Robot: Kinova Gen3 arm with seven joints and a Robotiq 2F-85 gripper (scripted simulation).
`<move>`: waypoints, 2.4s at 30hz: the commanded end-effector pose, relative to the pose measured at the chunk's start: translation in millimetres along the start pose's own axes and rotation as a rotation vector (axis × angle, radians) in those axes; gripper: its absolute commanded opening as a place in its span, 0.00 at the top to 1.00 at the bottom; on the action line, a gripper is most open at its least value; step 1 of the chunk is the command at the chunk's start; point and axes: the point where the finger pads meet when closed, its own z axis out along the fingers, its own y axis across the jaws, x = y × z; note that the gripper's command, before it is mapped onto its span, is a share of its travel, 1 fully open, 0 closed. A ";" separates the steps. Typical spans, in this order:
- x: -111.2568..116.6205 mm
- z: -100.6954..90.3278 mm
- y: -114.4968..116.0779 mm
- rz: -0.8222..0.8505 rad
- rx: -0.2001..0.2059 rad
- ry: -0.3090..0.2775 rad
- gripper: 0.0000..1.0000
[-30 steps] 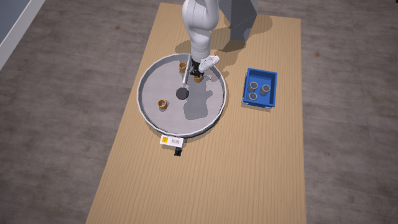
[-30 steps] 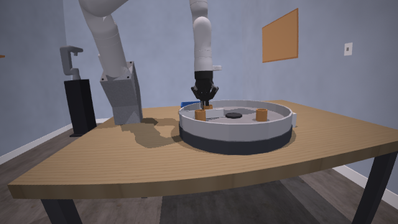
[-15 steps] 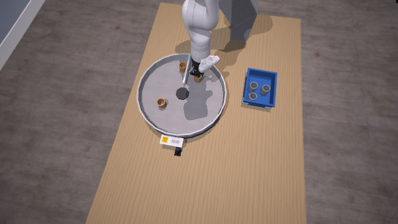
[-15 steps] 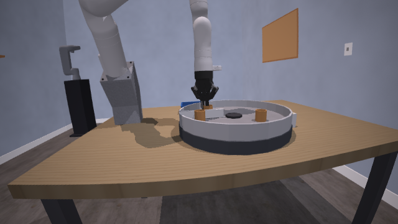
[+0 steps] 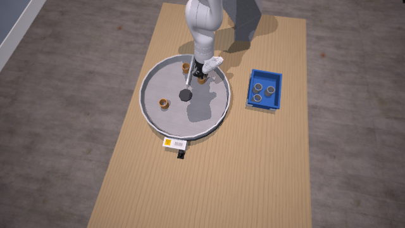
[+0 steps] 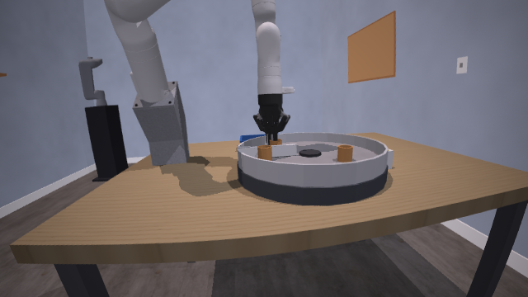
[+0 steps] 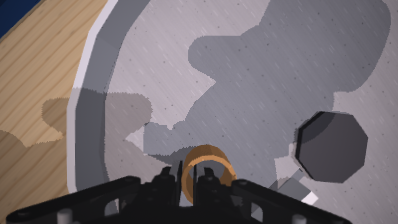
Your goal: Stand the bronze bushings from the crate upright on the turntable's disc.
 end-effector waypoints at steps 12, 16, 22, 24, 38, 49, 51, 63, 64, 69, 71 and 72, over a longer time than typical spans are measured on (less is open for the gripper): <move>0.5 -0.5 0.1 0.000 0.000 0.001 0.87; 0.5 -0.5 0.1 0.000 0.000 0.001 0.87; 0.5 -0.5 0.1 0.000 0.000 0.001 0.87; 0.5 -0.5 0.1 0.000 0.000 0.001 0.87; 0.5 -14.9 0.1 0.000 0.000 0.001 0.87; 0.5 -45.8 0.1 0.000 0.000 0.001 0.87; 0.5 -46.3 0.1 0.000 0.000 0.001 0.87; 0.5 -46.3 0.1 0.000 0.000 0.001 0.87; 0.5 -46.3 0.1 0.000 0.000 0.001 0.87; 0.5 -46.3 0.1 0.000 0.000 0.001 0.87; 0.5 -46.3 0.1 0.000 0.000 0.001 0.87; 0.5 -46.3 0.1 0.000 0.000 0.001 0.87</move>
